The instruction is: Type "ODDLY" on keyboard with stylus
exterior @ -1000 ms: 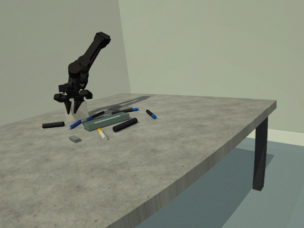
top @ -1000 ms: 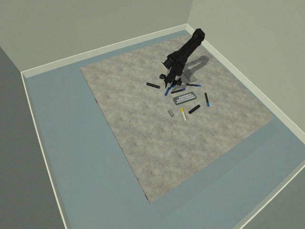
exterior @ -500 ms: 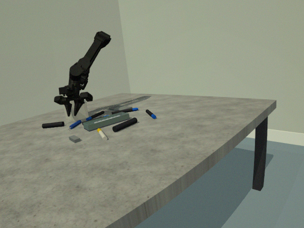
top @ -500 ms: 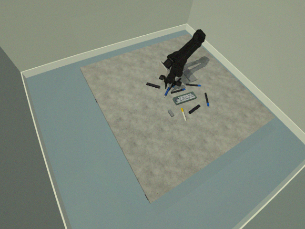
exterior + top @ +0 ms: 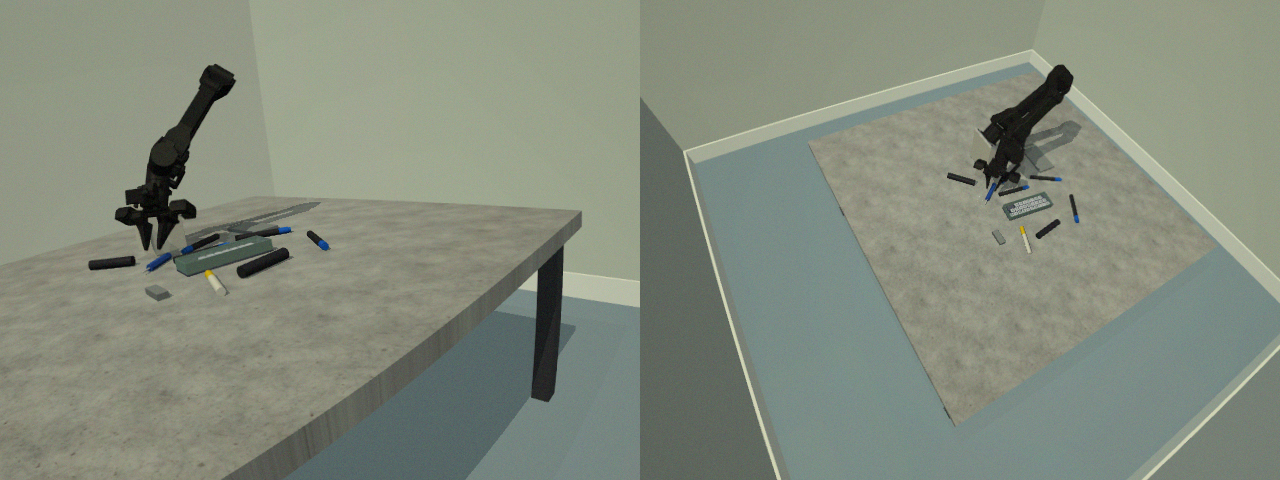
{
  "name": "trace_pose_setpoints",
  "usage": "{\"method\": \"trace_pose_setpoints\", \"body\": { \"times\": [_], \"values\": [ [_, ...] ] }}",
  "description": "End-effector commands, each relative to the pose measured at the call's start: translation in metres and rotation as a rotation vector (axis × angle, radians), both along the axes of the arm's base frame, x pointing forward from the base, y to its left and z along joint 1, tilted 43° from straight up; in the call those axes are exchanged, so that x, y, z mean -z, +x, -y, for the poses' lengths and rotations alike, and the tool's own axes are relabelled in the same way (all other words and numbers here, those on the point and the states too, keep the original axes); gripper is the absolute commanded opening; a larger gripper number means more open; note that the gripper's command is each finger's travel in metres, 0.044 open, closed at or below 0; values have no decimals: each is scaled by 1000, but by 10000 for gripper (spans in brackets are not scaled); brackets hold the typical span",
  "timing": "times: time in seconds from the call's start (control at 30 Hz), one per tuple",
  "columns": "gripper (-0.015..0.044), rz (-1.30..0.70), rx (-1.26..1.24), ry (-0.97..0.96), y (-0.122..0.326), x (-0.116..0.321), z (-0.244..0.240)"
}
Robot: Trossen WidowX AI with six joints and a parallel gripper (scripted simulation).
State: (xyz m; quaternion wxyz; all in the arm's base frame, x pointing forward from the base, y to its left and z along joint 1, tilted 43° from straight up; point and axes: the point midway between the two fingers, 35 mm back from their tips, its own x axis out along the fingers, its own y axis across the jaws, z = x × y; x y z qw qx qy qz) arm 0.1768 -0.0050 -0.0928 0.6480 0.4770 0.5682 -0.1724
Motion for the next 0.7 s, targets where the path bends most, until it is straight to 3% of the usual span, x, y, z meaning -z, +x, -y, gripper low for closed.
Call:
{"method": "trace_pose_setpoints", "body": {
  "times": [0.0, 0.67],
  "values": [
    [150, -5, 6, -2, -1, 3, -2],
    [150, -6, 6, -1, -2, 15, -15]
  ]
}}
